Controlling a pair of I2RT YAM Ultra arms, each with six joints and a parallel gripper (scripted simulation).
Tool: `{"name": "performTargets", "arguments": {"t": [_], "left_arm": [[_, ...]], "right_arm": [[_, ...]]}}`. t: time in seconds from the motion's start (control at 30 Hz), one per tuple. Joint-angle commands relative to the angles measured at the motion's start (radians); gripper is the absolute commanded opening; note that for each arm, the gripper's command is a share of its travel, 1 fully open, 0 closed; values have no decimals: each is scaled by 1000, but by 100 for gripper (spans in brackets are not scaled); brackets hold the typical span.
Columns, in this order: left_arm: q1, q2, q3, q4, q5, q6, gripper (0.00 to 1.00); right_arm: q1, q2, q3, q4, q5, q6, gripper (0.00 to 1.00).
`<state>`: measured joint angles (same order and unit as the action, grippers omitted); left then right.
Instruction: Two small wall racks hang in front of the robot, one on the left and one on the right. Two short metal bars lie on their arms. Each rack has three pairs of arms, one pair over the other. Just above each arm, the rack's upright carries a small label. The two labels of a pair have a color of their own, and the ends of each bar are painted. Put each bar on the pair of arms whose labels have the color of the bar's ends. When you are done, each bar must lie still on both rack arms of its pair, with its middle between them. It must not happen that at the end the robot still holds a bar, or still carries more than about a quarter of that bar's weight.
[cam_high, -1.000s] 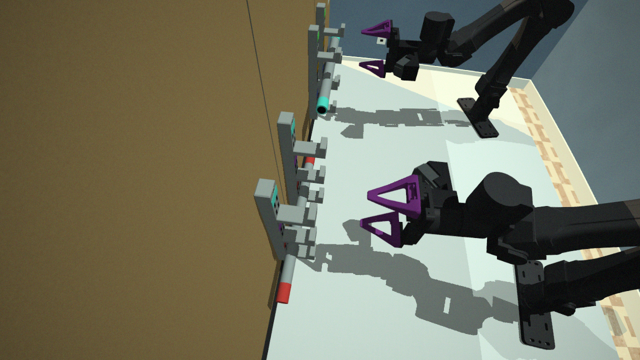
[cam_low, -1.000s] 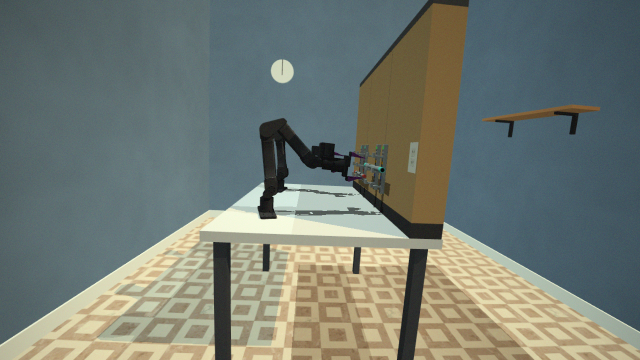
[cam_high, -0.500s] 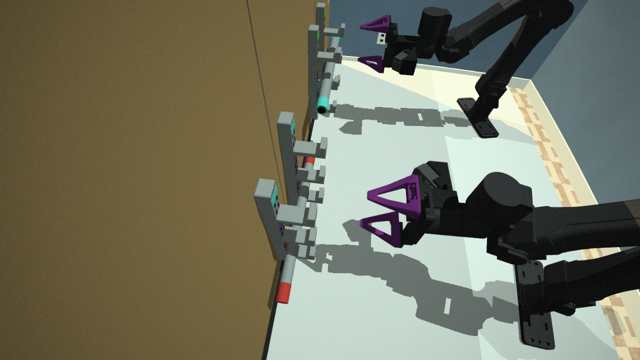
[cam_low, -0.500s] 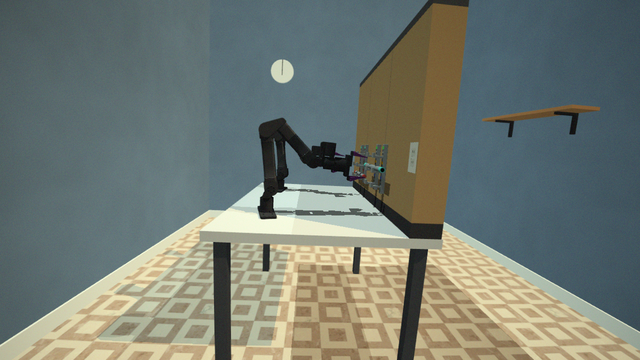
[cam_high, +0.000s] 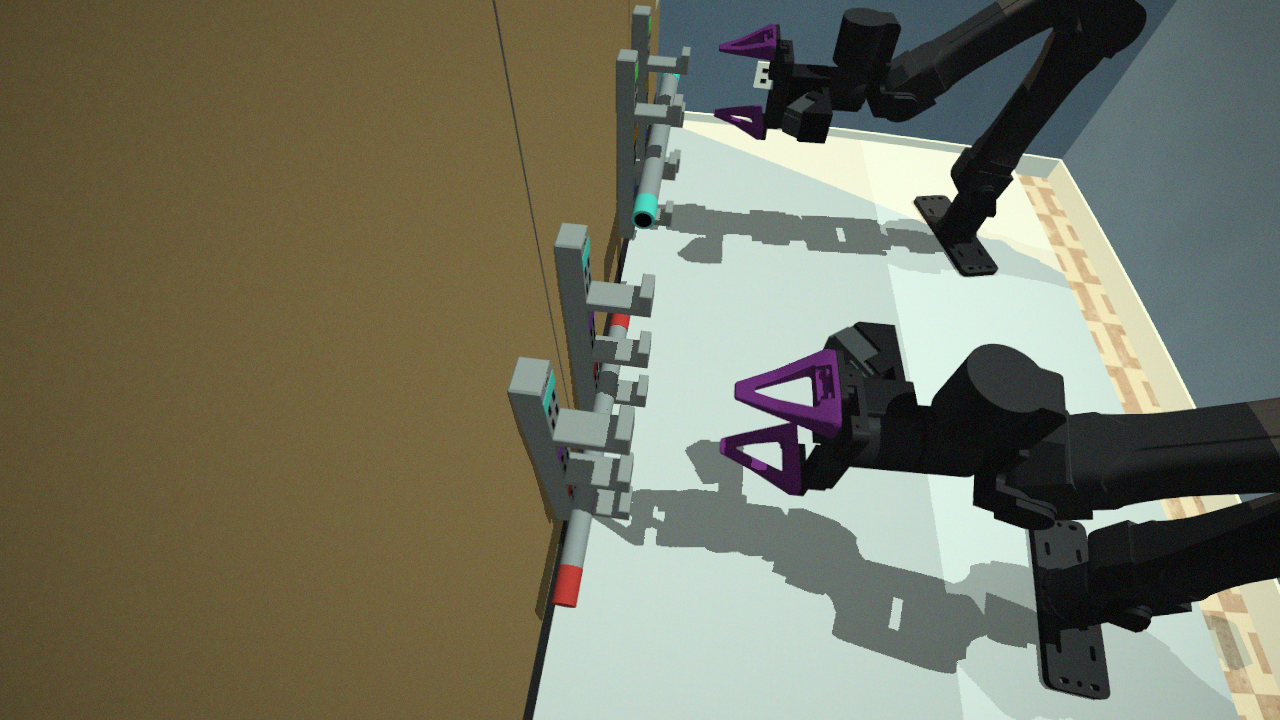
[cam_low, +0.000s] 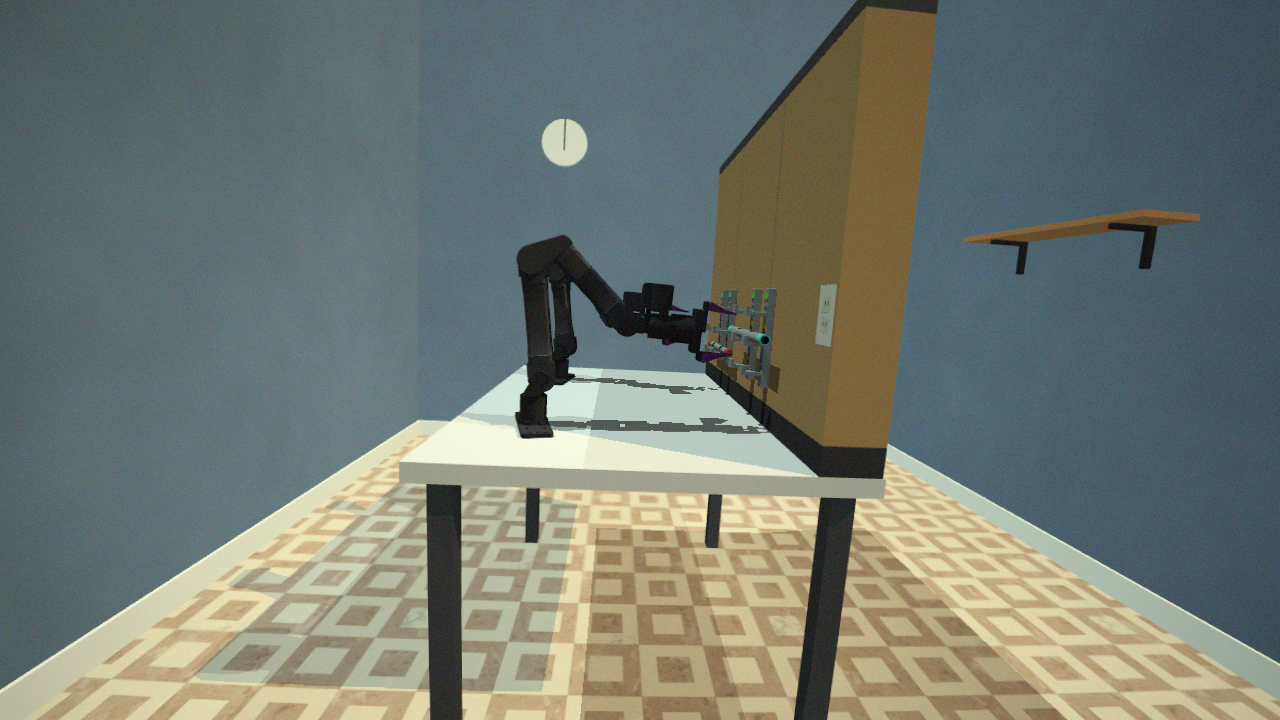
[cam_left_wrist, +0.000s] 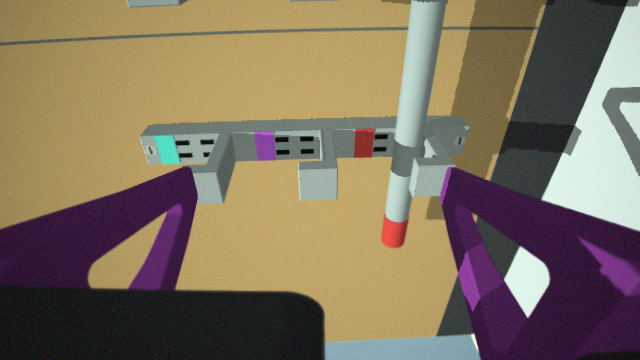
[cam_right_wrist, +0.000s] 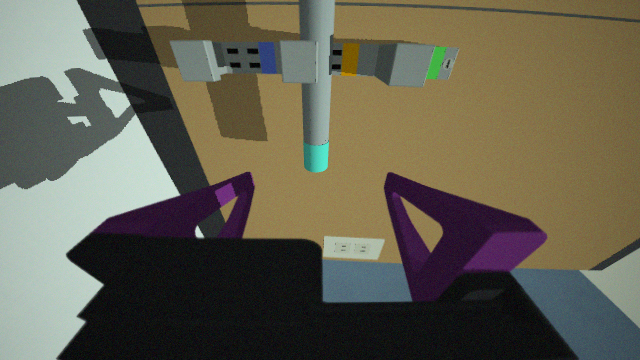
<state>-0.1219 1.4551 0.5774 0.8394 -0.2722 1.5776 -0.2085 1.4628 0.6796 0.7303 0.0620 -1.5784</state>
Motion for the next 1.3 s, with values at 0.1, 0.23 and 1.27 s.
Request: {"name": "performTargets", "arguments": {"t": [0.1, 0.23, 1.27], "left_arm": [[-12, -33, 4, 2, -5, -7, 100], [-12, -33, 4, 2, -5, -7, 100], [-12, -33, 4, 2, -5, -7, 100]], "right_arm": [[-12, 22, 35, 39, -12, 7, 100], [-13, 32, 35, 49, -13, 7, 100], [-25, 78, 91, 39, -25, 7, 100]]}}
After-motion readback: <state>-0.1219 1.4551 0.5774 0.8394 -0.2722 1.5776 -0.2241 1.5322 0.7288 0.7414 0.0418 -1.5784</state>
